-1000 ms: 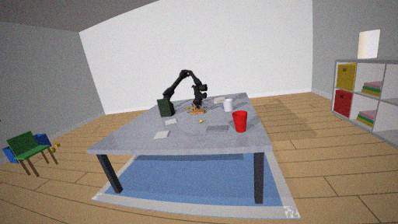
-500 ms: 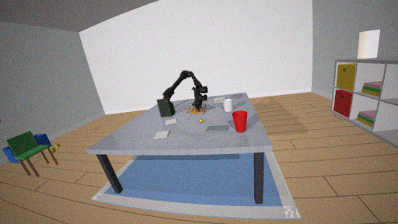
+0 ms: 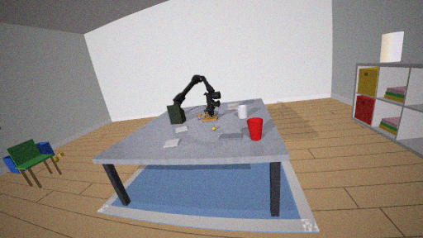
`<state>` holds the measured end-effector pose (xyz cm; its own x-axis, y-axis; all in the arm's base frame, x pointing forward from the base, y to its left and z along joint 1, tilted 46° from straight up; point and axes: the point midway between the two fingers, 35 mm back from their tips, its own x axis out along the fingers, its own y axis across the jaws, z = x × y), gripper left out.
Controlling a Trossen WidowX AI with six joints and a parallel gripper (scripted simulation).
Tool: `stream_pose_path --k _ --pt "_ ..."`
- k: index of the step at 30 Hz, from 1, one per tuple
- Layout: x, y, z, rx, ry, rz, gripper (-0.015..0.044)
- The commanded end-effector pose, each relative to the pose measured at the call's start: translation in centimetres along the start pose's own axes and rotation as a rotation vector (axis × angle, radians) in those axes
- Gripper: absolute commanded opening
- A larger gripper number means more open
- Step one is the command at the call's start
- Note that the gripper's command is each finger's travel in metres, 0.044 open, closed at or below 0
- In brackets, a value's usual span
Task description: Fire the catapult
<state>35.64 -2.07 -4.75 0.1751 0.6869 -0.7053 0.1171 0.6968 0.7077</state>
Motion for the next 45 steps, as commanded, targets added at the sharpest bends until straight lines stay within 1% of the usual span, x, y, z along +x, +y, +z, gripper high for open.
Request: stream_pose_path --k 1,2,3,4,8,43,45 --pt "-1.1 -0.1 0.1 -0.001 -0.001 -0.003 0.0039" --pt "-2.5 -0.1 0.1 -0.001 -0.001 -0.003 0.0013" --pt "-3.9 -0.1 0.1 0.0 0.0 -0.003 0.0" --pt "-4.7 -0.1 0.0 0.0 0.0 -0.002 0.0" --pt "-5.0 -0.1 0.0 0.0 0.0 -0.002 0.0" --pt "0.2 -0.2 0.1 0.012 -0.002 0.003 0.0" --pt "-0.1 -0.1 0.1 0.0 0.007 -0.002 0.0"
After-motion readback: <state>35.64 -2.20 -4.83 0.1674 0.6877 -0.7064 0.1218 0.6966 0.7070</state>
